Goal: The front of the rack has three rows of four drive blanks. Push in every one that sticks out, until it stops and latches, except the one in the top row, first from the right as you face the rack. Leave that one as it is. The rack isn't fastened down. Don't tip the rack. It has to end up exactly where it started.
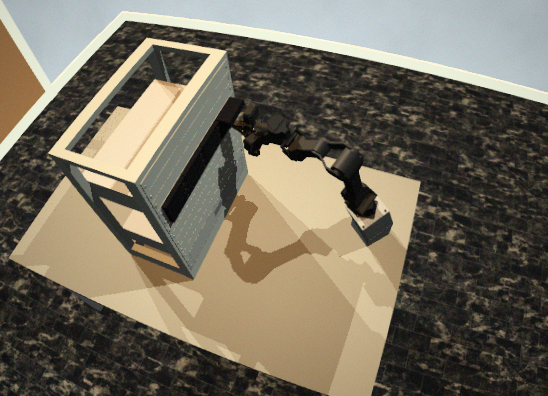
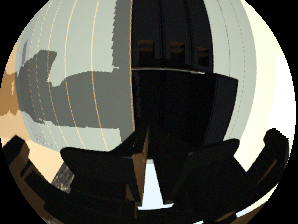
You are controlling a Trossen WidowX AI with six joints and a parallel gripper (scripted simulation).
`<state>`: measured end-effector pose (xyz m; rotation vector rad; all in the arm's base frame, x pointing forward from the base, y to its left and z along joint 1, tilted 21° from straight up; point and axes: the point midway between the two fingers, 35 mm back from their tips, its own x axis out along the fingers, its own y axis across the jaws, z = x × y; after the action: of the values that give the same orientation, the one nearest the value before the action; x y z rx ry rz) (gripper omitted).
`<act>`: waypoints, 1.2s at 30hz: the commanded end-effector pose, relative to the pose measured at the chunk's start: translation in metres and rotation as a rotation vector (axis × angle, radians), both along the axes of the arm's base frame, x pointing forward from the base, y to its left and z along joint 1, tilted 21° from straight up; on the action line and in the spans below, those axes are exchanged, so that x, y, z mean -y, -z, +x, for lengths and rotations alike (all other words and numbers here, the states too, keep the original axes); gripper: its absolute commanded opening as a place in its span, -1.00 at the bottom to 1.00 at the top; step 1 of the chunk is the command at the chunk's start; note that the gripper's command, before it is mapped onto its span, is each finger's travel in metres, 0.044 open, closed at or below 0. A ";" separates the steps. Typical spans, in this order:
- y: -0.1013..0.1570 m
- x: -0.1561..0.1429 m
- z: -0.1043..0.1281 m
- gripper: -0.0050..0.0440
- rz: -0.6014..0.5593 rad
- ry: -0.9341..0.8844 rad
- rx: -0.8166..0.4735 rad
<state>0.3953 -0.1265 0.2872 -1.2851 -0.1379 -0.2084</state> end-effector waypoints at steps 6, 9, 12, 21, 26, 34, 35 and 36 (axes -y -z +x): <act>-0.002 -0.003 -0.021 -0.80 -0.007 0.001 0.014; 0.002 -0.004 -0.038 -0.80 -0.007 0.001 0.014; 0.006 -0.005 -0.056 -0.80 -0.007 0.001 0.014; 0.011 -0.007 -0.075 -0.80 -0.007 0.001 0.014; 0.011 -0.007 -0.075 -0.80 -0.007 0.001 0.014; 0.011 -0.007 -0.075 -0.80 -0.007 0.001 0.014; 0.011 -0.007 -0.075 -0.80 -0.007 0.001 0.014; 0.011 -0.007 -0.075 -0.80 -0.007 0.001 0.014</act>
<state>0.3216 -0.1205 0.2697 -1.2858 -0.1336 -0.2133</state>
